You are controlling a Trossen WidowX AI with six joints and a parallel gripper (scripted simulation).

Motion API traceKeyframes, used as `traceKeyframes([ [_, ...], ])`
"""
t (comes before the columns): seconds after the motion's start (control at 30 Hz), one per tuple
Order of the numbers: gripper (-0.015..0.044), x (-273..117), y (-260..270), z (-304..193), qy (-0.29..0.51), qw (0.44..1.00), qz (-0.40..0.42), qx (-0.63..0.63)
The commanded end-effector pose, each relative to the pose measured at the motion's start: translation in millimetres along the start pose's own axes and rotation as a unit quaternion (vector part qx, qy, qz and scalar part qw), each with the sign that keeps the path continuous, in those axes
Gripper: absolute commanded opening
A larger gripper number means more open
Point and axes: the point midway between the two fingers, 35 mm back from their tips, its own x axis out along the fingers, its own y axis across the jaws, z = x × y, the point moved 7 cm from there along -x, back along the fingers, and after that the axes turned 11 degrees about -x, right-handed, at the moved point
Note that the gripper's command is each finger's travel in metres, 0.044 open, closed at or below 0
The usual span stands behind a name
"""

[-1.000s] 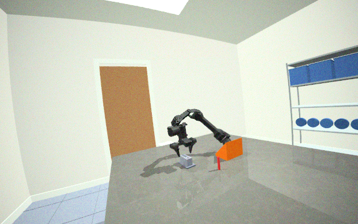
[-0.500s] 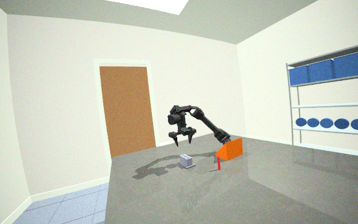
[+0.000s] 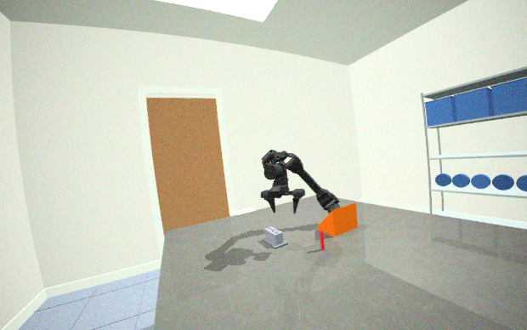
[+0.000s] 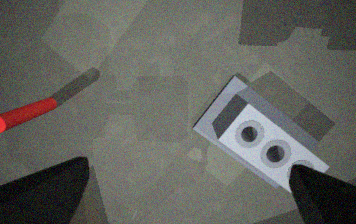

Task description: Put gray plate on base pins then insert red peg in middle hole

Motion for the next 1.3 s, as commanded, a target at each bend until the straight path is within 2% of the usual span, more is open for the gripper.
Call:
traceKeyframes([
  [0.0,0.0440,5,50,15,0.010,0.964,0.007,0.267],
  [0.2,0.0440,6,91,21,0.013,0.869,0.003,0.494],
  [0.6,0.0440,11,148,20,0.015,0.654,-0.011,0.756],
  [1.07,0.0440,11,151,25,0.015,0.647,-0.011,0.762],
  [1.27,0.0440,45,151,23,0.014,0.647,-0.011,0.762],
])
